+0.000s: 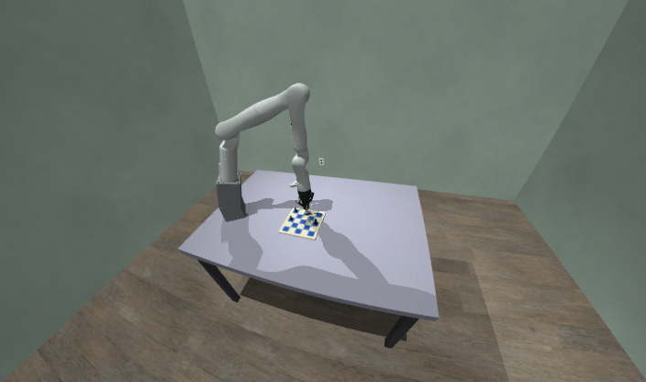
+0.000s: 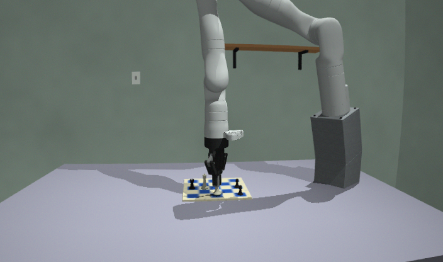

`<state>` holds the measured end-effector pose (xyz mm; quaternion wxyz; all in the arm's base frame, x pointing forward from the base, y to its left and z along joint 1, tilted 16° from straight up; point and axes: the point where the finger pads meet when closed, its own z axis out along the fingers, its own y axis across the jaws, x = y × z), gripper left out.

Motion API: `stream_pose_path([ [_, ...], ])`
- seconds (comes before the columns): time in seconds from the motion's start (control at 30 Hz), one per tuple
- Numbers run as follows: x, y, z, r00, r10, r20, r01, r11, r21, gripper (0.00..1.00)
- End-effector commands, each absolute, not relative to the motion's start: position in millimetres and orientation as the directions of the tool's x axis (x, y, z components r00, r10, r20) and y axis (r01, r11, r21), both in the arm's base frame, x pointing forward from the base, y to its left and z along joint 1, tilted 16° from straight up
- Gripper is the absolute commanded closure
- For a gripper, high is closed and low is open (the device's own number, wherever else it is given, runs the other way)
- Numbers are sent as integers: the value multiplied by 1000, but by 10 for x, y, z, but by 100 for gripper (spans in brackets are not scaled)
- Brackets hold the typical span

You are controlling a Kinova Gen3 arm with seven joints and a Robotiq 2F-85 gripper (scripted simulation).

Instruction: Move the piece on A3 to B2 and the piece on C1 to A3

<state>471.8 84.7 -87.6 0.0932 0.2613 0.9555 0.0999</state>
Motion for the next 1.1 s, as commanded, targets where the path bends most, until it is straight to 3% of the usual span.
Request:
stream_pose_path([
  [0.0, 4722, 827, -727, -844, 519, -134, 479, 843, 244, 100],
  [0.33, 4562, 731, -84, -844, 519, -134, 479, 843, 244, 100],
  [1.07, 4463, 633, 12, -878, 454, -152, 416, 880, 228, 100],
])
